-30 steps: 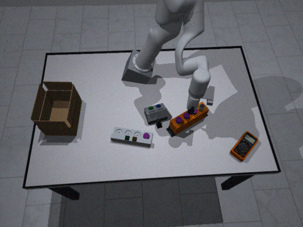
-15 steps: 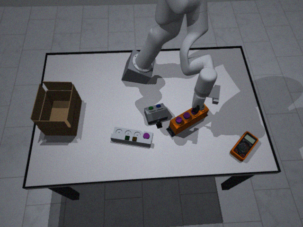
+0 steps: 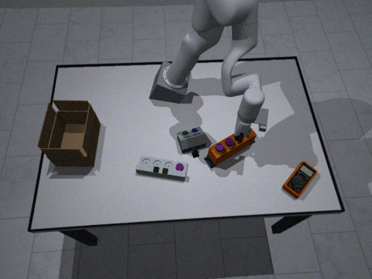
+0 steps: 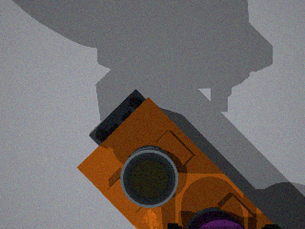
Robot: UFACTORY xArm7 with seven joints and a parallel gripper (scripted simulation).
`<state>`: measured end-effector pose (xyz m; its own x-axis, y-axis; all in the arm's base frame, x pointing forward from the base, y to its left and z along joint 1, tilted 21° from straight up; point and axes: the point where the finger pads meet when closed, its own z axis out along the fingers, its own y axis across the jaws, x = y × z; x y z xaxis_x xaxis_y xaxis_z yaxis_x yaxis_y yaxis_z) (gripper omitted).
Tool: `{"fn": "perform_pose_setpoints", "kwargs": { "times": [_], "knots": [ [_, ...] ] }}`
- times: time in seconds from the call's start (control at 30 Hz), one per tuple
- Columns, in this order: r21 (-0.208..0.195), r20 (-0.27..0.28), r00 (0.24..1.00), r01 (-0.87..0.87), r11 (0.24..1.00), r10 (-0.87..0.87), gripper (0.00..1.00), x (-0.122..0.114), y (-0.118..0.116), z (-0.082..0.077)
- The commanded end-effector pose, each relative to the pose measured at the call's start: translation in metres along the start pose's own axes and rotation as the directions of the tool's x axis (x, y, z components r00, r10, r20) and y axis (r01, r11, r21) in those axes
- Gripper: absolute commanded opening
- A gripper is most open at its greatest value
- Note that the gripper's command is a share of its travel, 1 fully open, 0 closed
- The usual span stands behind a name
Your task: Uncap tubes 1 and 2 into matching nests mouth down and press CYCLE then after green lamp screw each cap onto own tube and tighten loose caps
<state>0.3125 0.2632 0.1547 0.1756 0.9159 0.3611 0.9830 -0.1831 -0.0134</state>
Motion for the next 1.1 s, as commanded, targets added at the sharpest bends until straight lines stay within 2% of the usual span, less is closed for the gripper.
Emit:
{"fn": "perform_pose_setpoints", "kwargs": {
  "times": [0.0,1.0,1.03,1.07],
  "knots": [
    [-0.003,-0.005,1.0,0.0,1.0,0.0,0.46,0.002,0.002,0.0],
    [-0.003,-0.004,1.0,0.0,1.0,0.0,0.46,0.001,0.002,0.01],
    [-0.003,-0.004,1.0,0.0,1.0,0.0,0.0,0.001,0.002,0.01],
    [-0.003,-0.004,1.0,0.0,1.0,0.0,0.0,0.001,0.002,0.01]
  ]
}}
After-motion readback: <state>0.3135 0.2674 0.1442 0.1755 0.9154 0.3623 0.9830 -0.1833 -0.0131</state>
